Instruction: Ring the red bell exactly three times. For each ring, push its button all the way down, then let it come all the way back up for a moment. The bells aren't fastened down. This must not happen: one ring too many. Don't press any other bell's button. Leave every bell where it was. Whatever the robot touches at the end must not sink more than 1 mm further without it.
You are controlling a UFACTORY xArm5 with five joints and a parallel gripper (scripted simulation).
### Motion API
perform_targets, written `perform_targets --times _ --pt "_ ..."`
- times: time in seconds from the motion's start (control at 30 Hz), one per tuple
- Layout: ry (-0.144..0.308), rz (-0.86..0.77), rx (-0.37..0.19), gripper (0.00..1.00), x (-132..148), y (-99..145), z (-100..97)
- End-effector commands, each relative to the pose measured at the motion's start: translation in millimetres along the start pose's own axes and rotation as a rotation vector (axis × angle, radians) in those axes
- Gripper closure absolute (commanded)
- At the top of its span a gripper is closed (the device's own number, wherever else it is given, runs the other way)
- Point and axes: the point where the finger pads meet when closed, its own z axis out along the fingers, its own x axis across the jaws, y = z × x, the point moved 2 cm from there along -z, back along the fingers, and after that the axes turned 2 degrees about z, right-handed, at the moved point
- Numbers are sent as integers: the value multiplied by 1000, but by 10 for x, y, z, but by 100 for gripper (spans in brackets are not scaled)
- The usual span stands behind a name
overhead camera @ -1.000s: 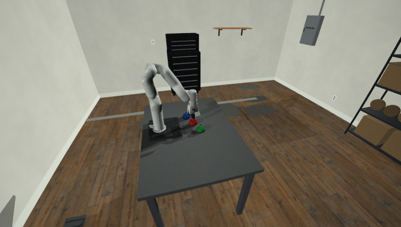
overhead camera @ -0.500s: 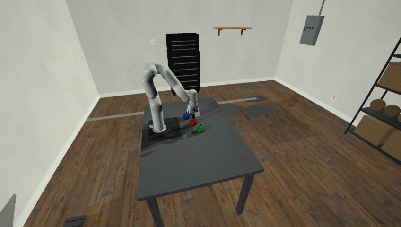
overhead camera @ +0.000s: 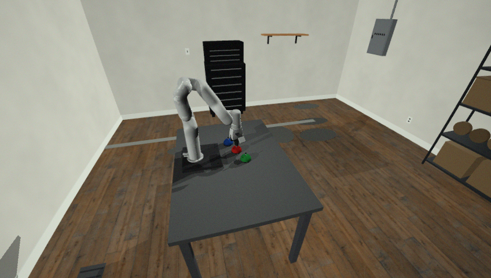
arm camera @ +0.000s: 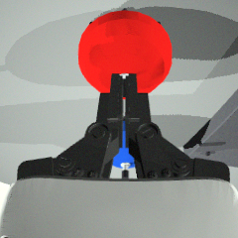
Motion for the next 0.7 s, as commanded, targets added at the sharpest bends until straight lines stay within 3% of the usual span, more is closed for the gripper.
perform_targets --times 0.0,0.67 --pt "1 0 0 100 0 -1 1" --pt "1 0 0 100 0 4 -26"
